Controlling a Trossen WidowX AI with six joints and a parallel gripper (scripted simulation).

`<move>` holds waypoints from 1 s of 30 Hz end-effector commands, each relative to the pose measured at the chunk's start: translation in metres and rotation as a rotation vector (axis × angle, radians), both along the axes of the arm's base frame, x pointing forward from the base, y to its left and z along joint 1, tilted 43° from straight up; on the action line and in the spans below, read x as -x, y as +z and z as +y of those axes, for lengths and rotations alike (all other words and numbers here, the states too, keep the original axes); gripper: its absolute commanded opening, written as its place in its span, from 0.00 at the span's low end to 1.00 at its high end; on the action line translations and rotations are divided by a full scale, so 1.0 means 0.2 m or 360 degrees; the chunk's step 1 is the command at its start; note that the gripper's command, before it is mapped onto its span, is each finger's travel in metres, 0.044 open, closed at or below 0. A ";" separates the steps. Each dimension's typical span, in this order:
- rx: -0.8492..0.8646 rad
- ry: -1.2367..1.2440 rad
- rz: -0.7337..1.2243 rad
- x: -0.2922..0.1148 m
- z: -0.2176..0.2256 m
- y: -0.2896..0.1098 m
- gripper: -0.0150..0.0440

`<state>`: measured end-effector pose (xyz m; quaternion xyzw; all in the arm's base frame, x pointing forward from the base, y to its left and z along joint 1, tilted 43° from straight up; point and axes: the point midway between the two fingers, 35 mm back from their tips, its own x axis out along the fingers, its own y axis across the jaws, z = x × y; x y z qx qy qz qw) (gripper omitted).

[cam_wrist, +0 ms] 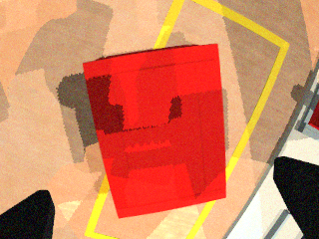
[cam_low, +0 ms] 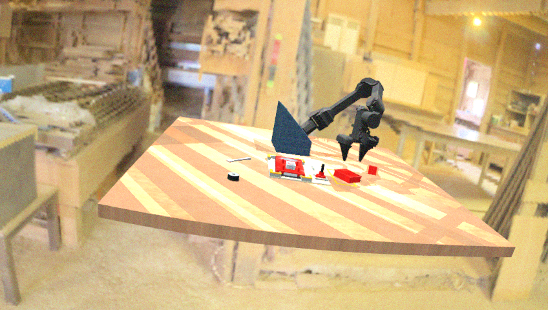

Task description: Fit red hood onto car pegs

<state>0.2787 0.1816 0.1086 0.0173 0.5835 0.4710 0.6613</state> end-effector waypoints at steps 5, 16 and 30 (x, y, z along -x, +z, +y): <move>-0.0051 0.0054 0.0014 -0.02 -0.05 -0.01 1.00; -0.0051 0.0054 0.0014 -0.02 -0.03 -0.03 1.00; -0.0050 0.0054 0.0014 -0.01 0.00 -0.06 1.00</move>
